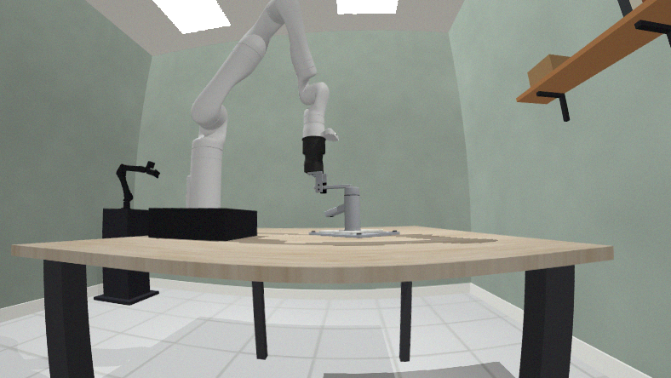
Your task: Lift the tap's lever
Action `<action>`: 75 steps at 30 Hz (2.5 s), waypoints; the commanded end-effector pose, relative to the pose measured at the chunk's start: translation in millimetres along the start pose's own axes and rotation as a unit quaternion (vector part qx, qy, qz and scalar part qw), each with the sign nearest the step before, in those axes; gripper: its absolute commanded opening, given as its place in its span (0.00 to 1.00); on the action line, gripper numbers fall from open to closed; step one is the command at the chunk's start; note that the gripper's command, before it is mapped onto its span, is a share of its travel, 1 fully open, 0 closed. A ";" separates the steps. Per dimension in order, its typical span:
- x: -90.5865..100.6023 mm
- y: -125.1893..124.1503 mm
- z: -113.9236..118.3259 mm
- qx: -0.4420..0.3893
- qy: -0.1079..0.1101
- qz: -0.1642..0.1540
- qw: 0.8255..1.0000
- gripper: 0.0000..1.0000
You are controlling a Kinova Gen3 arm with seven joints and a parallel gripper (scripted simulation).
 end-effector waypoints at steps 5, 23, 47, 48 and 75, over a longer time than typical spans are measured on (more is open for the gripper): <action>0.4 -0.1 -0.3 0.000 -0.001 0.000 1.000 0.00; 0.4 -0.1 -0.3 0.000 -0.001 0.000 1.000 0.00; 0.4 -0.1 -0.3 0.000 -0.001 0.000 1.000 0.00; 0.4 -0.1 -0.3 0.000 -0.001 0.000 1.000 0.00; 10.0 -2.1 -0.8 0.000 -0.001 0.000 1.000 0.00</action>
Point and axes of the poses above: the point where the finger pads meet when closed, its own x axis back along the fingers, its own z axis across the jaws, y = z × x, the point moved 8 cm from there along x, back along the fingers, and after that the axes turned 15 degrees about -x, right-handed, at the moved point
